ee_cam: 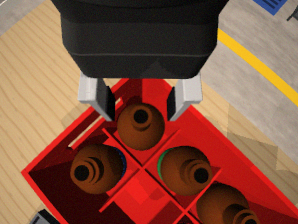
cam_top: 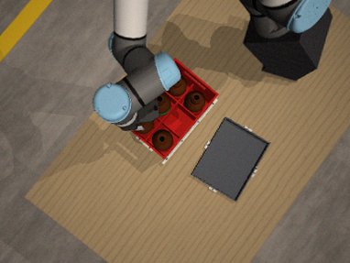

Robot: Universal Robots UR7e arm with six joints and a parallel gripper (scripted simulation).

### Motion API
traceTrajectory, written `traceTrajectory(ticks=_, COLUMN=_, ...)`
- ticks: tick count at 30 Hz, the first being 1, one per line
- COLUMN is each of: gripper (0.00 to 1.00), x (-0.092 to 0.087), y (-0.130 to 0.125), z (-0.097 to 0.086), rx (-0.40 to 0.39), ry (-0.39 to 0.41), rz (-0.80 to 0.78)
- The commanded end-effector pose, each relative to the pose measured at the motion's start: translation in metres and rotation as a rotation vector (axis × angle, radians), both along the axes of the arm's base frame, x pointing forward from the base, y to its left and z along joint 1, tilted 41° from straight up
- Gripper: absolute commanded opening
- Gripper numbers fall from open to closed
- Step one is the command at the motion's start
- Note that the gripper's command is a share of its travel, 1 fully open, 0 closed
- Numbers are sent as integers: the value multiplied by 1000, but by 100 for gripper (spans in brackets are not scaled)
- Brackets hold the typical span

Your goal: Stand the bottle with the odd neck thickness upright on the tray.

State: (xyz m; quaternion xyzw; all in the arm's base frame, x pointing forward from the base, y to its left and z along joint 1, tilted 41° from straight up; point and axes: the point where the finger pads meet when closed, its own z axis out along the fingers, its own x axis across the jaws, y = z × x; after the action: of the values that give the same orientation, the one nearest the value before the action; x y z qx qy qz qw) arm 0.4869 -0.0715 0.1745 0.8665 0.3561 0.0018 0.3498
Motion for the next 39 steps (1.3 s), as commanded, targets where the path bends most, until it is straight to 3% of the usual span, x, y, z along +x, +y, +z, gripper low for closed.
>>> traceTrajectory(ticks=1, gripper=100, x=2, y=-3, z=-3, rx=0, ry=-1, rz=1)
traceTrajectory(ticks=39, gripper=100, x=4, y=-8, z=-9, rx=0, ry=-1, rz=1)
